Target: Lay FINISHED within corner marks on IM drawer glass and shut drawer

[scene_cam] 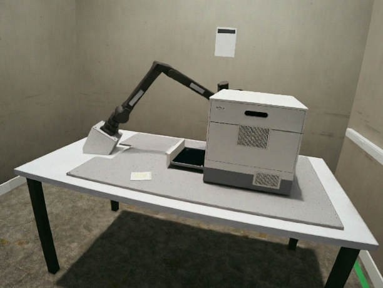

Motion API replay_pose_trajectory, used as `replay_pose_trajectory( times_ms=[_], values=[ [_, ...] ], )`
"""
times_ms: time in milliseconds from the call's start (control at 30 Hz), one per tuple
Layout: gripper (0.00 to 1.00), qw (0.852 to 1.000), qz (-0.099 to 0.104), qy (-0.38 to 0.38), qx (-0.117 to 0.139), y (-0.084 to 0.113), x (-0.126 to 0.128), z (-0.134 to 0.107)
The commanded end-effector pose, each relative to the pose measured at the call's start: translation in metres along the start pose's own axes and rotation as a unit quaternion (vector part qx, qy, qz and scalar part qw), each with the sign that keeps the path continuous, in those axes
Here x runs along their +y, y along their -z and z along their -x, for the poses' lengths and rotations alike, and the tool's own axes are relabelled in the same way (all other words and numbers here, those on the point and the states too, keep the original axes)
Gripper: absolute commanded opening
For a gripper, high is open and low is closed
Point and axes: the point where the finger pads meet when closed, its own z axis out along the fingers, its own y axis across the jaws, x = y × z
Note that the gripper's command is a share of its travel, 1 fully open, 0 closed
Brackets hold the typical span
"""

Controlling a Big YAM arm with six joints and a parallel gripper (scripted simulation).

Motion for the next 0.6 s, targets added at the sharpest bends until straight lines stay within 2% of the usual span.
replay_pose_trajectory(
  times_ms=[0,533,567],
  values=[
    [1.00,1.000,-0.002,-0.008,0.000,0.000,-0.009,0.001],
    [1.00,1.000,-0.002,-0.008,0.000,0.000,-0.009,0.001],
    [1.00,1.000,-0.007,-0.021,0.001,-0.002,-0.021,0.005]
  ],
)
